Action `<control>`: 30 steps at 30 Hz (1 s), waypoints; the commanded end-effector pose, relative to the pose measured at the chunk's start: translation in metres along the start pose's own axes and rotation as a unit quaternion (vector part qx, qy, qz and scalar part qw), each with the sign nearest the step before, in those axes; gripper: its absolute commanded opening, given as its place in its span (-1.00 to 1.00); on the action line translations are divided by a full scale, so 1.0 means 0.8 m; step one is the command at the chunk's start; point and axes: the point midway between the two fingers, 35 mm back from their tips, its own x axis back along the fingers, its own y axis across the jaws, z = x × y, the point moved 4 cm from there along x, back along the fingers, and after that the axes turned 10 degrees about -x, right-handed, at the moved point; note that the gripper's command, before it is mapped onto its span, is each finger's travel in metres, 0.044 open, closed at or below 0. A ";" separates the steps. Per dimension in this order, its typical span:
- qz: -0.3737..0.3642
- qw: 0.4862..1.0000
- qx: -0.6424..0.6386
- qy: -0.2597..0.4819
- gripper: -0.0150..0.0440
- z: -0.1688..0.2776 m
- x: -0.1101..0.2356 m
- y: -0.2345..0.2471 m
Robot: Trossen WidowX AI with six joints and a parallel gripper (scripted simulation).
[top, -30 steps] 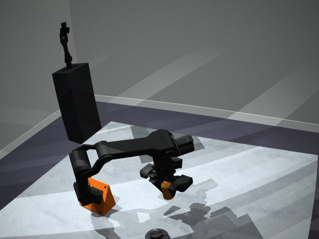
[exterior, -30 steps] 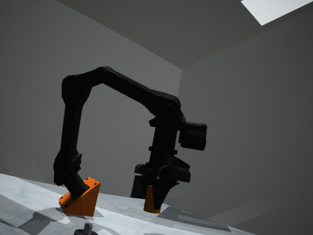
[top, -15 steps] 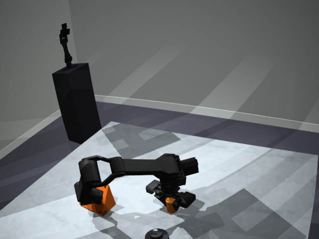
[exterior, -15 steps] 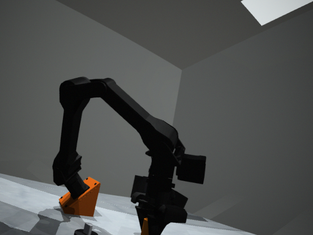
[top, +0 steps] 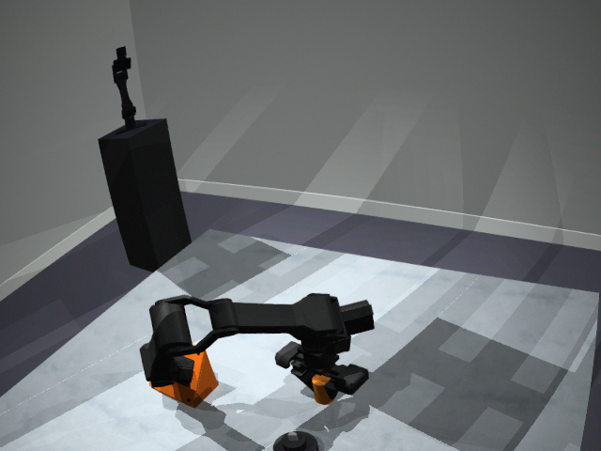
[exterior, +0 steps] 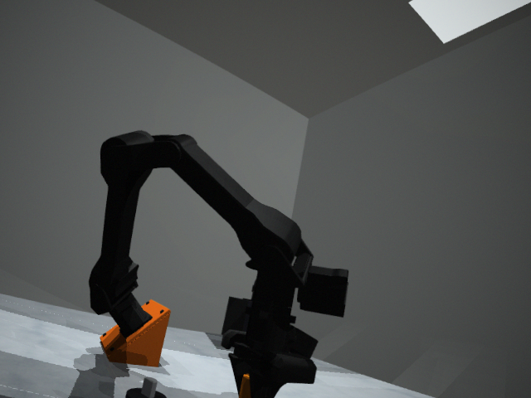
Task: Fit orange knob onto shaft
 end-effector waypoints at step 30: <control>0.001 1.000 0.003 0.000 1.00 -0.001 0.103 0.001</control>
